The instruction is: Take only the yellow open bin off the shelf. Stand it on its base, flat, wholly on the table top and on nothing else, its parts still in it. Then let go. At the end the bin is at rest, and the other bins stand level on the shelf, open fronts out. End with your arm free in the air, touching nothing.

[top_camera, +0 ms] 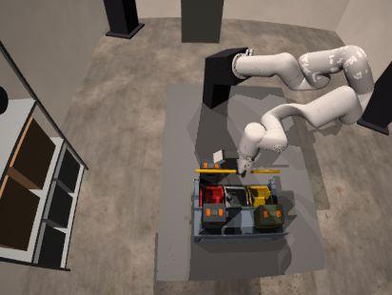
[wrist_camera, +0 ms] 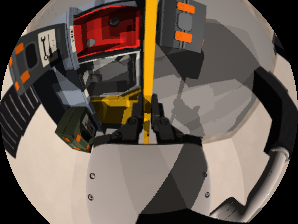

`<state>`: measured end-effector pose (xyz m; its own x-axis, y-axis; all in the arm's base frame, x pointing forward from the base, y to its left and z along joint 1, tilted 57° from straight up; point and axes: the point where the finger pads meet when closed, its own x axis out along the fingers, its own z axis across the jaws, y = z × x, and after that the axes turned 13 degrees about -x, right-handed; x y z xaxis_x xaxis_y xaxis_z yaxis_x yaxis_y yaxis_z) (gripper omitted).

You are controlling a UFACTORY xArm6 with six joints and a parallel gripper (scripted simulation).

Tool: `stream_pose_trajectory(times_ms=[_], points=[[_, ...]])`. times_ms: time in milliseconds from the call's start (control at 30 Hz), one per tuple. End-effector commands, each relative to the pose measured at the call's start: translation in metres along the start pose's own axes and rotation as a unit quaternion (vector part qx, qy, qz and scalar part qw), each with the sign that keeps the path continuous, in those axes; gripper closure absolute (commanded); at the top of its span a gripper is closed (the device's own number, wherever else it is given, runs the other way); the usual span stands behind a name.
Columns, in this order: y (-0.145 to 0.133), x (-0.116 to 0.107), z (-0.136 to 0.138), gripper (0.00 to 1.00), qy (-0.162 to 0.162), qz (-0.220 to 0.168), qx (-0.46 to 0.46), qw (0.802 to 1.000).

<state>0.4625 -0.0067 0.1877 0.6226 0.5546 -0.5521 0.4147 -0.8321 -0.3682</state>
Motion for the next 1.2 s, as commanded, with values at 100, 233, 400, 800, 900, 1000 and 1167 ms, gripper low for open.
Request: stream_pose_trajectory(times_ms=[100, 233, 400, 800, 900, 1000, 1167], points=[[0.0006, -0.0001, -0.0010, 1.00, 0.001, 0.001, 0.000, 1.000], [0.0005, 0.0019, -0.0009, 1.00, 0.001, 0.001, 0.000, 1.000], [0.0005, 0.0051, -0.0009, 1.00, 0.001, 0.001, 0.000, 1.000], [0.0005, 0.0061, -0.0008, 1.00, 0.001, 0.001, 0.000, 1.000], [0.0005, 0.0077, -0.0008, 1.00, 0.001, 0.001, 0.000, 1.000], [0.0005, 0.0077, -0.0008, 1.00, 0.001, 0.001, 0.000, 1.000], [0.0005, 0.0077, -0.0008, 1.00, 0.001, 0.001, 0.000, 1.000]])
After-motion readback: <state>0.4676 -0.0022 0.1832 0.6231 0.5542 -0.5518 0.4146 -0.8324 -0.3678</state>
